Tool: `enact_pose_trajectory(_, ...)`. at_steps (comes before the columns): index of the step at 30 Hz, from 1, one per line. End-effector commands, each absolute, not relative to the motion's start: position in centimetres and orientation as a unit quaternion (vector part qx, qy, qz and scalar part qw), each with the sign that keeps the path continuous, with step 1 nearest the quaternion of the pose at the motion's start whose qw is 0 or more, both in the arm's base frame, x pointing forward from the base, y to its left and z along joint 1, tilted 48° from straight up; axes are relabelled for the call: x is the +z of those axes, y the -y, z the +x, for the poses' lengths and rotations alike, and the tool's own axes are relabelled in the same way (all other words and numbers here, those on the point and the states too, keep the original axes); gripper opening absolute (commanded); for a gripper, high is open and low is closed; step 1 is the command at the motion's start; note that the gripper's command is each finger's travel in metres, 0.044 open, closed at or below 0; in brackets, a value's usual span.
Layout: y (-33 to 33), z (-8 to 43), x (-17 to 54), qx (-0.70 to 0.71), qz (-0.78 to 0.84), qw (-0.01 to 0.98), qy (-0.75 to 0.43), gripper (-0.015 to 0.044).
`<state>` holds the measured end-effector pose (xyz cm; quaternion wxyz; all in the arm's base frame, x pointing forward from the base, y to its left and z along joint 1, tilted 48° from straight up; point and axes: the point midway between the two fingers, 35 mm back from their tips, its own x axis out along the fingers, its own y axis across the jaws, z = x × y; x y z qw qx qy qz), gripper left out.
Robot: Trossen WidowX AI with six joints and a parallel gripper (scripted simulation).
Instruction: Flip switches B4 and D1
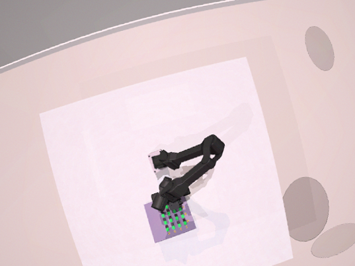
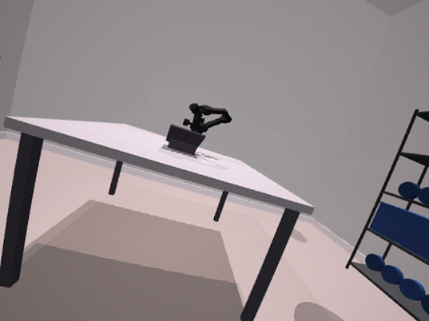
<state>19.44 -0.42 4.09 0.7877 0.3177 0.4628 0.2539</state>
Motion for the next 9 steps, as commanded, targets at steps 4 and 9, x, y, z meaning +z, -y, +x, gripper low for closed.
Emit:
enact_pose_trajectory(4, 4.7, 24.3, 3.6, 0.255, 0.317, 0.79, -0.459, 0.0)
enact_pose_trajectory(9, 5.2, 24.8, 3.5, 0.255, 0.317, 0.79, -0.459, 0.0)
